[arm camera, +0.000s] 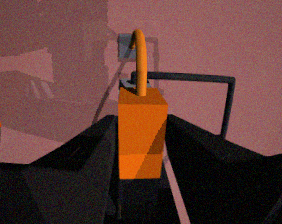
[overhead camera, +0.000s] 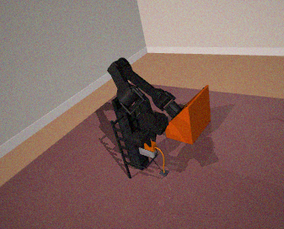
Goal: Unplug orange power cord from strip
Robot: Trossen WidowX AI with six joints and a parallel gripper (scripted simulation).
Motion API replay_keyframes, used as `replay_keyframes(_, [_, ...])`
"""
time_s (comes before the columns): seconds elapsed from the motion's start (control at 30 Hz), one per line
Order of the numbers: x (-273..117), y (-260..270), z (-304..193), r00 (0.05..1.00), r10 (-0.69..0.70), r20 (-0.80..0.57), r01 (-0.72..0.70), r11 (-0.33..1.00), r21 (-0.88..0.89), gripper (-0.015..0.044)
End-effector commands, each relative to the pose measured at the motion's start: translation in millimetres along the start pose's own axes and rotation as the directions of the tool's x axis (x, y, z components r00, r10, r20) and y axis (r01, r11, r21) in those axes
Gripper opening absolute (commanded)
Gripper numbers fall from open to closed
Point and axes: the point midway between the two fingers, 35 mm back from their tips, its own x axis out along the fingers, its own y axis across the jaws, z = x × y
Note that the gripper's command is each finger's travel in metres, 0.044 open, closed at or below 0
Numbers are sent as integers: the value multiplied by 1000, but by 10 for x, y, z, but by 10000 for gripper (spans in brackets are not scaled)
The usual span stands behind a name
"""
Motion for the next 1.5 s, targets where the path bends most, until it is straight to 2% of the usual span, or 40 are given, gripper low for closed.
replay_keyframes(0.0, [-5,2,1,1000,0,0,0,1000,-1,75])
replay_keyframes(0.27, [-5,2,1,1000,0,0,0,1000,-1,21])
replay_keyframes(0.3, [-6,1,3,1000,0,0,0,1000,-1,0])
replay_keyframes(1.47, [-54,-8,539,1000,-2,2,2,1000,-2,0])
